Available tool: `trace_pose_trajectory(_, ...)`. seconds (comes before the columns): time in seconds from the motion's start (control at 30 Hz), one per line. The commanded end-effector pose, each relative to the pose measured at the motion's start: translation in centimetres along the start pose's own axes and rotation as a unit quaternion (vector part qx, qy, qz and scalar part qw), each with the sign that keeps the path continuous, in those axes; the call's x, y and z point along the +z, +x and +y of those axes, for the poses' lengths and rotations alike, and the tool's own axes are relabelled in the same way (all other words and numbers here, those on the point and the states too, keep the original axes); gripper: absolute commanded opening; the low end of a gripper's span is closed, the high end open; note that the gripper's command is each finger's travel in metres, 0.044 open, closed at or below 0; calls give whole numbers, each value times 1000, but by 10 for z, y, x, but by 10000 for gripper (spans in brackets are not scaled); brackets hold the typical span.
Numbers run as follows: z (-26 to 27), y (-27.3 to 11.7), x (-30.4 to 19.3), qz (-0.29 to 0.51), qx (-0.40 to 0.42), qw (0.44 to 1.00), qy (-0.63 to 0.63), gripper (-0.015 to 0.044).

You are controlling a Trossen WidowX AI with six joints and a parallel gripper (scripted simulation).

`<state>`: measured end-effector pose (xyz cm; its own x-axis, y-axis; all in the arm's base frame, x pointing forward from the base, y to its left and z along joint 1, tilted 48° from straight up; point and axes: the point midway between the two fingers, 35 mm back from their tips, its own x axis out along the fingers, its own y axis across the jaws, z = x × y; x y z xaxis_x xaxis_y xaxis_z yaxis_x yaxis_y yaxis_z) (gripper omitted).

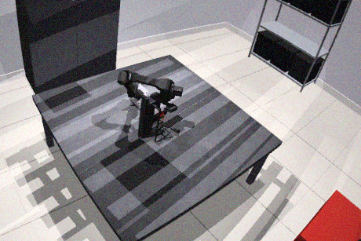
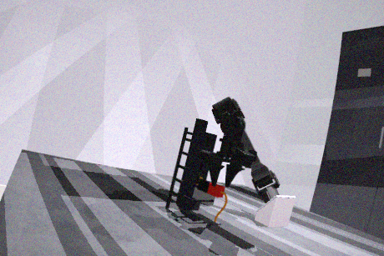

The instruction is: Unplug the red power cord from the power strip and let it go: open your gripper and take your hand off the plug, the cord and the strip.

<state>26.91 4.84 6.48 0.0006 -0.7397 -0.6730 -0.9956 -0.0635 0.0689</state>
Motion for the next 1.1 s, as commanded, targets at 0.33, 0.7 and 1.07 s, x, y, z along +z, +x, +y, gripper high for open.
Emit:
trace_pose_trajectory(0.33, 0, -12, 59, -1, 0, 1000, 0, 440)
trace_pose_trajectory(0.7, 0, -12, 59, -1, 0, 1000, 0, 440)
trace_pose_trajectory(1.07, 0, -12, 59, -1, 0, 1000, 0, 440)
